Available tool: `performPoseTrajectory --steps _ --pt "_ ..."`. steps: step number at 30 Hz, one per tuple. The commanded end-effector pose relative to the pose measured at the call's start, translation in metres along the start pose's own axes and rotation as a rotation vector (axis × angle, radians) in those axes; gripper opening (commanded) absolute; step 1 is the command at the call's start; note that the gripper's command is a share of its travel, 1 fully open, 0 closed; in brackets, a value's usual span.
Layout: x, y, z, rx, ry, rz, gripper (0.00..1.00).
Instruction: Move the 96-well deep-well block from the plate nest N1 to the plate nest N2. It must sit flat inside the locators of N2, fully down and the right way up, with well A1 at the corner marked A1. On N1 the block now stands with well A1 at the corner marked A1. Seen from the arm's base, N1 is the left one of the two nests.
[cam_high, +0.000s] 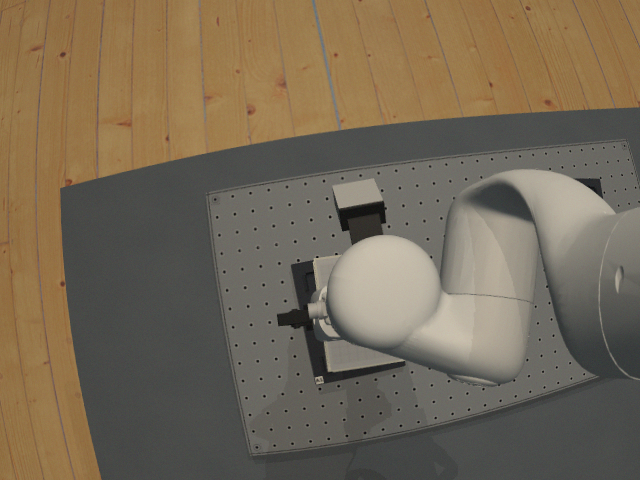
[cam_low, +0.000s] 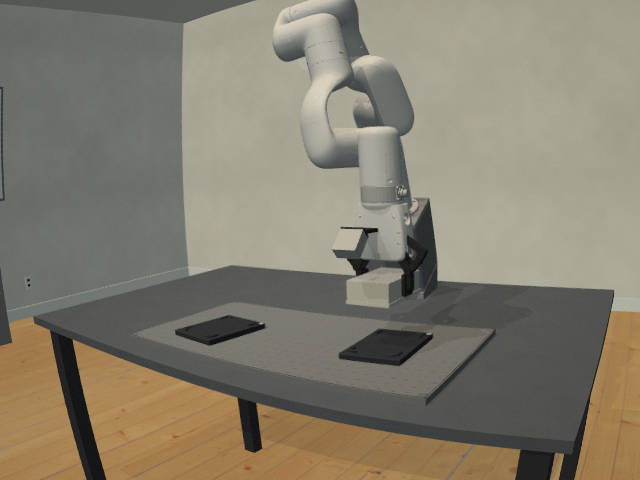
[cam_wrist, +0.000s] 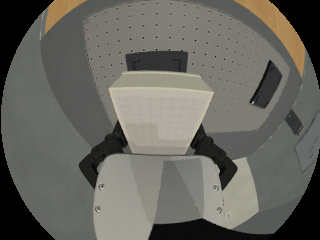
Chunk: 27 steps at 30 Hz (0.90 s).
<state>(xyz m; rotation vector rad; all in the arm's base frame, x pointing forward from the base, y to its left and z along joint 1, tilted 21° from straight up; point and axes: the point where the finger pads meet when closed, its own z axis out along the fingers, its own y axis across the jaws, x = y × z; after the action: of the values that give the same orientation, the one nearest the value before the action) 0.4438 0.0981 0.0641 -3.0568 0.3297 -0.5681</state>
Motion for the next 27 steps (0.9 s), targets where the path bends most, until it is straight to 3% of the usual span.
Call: performPoseTrajectory --steps 1,27 --pt "0.004 0.013 0.000 0.000 0.004 0.083 0.00" --pt "0.017 0.086 0.000 0.000 0.004 0.083 0.00"
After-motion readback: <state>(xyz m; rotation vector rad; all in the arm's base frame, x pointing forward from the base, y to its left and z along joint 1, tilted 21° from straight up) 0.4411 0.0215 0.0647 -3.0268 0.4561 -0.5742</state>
